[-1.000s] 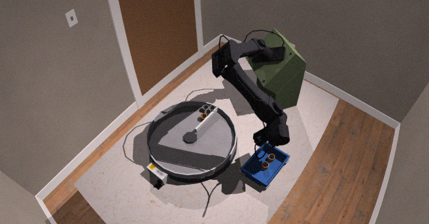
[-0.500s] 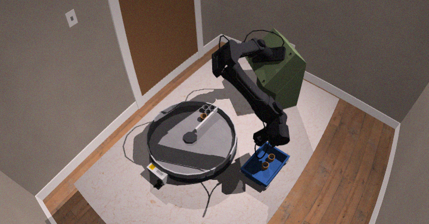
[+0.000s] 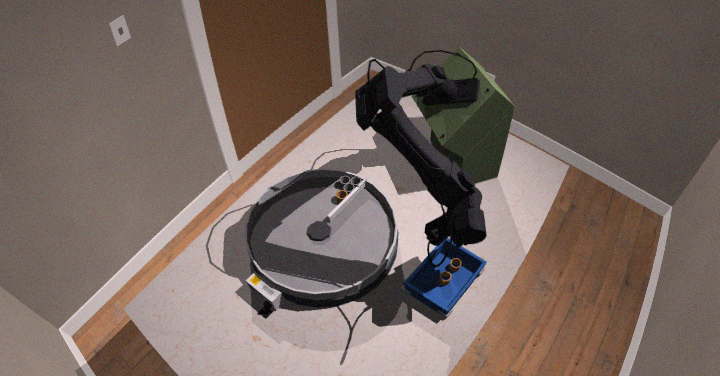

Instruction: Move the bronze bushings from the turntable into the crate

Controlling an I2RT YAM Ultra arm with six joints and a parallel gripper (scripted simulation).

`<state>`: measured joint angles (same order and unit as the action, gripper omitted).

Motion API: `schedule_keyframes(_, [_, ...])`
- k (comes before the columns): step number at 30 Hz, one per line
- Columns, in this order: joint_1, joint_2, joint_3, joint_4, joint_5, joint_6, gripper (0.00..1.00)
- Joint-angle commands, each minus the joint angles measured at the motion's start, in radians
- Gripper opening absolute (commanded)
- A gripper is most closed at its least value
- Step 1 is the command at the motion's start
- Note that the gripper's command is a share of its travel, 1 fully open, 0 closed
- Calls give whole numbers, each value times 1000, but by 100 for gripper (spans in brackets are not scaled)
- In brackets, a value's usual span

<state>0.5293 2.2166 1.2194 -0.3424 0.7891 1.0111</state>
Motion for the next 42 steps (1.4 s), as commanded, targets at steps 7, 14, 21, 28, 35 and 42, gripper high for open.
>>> schedule_keyframes(7, [31, -29, 8, -14, 18, 7, 14])
schedule_keyframes(14, [31, -29, 8, -14, 18, 7, 14])
schedule_keyframes(21, [31, -29, 8, -14, 18, 7, 14])
schedule_keyframes(28, [31, -29, 8, -14, 18, 7, 14])
schedule_keyframes(35, [34, -32, 12, -20, 18, 13, 14])
schedule_keyframes(42, [39, -38, 18, -31, 19, 20, 14])
